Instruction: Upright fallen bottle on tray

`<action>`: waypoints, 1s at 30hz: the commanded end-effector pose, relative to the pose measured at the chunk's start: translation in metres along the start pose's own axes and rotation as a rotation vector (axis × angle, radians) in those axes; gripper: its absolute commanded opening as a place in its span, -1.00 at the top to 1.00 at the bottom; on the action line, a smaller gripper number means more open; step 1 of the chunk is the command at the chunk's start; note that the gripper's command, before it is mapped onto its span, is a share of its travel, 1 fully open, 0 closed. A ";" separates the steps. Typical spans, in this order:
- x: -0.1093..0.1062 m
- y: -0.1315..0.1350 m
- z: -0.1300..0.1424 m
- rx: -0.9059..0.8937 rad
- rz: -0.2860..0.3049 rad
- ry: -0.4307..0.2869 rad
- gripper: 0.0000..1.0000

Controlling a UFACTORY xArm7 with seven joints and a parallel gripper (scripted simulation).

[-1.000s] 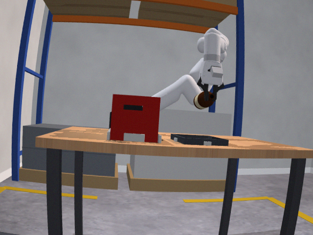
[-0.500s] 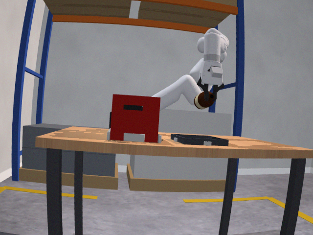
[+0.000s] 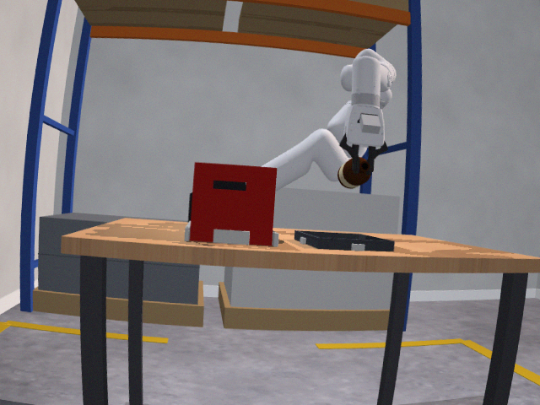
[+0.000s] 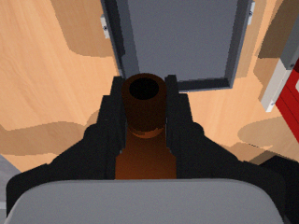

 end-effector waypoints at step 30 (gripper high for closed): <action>-0.001 0.000 -0.001 0.187 0.000 0.004 1.00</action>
Point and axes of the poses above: the point where the finger pads meet when closed, its own x axis out along the fingers, its own y axis across the jaws, z = x × y, the point moved 10 cm from there along -x, back along the fingers, and after that the axes turned 5 degrees about -x, right-handed, at the moved point
